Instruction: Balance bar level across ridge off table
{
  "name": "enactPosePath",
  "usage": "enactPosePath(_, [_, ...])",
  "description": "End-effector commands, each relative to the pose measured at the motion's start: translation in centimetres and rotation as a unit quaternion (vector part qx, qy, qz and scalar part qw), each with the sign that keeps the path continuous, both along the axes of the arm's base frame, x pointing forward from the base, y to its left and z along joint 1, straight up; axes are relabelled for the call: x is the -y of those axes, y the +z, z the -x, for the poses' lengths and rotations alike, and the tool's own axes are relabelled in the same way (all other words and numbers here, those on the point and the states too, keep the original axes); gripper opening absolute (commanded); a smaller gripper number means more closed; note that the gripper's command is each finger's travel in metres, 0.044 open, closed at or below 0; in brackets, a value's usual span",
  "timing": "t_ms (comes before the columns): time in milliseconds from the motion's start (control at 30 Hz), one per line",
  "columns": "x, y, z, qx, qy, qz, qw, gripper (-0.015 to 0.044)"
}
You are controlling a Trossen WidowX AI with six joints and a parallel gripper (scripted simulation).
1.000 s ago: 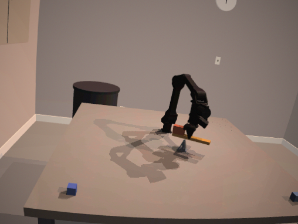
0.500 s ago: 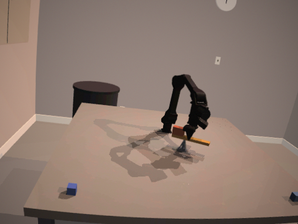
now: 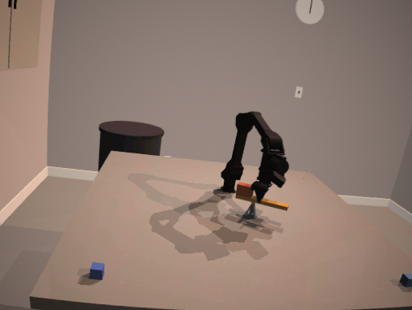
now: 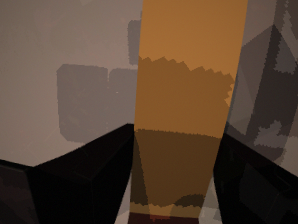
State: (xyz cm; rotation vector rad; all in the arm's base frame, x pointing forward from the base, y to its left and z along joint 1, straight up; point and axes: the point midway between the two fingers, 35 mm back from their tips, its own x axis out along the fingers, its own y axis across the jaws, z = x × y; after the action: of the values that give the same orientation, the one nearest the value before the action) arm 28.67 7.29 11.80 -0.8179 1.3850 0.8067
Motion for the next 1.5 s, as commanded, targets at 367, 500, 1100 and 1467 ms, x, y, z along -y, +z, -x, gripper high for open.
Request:
enactPosePath(367, [0.01, -0.14, -0.01, 0.000, 0.001, 0.000, 1.000, 0.0000])
enactPosePath(500, [0.01, -0.17, -0.01, 0.000, 0.001, 0.000, 1.000, 0.0000])
enactPosePath(1100, [0.02, -0.32, -0.01, 0.000, 0.001, 0.000, 1.000, 0.0000])
enactPosePath(1467, [0.02, -0.41, -0.01, 0.000, 0.001, 0.000, 1.000, 0.0000])
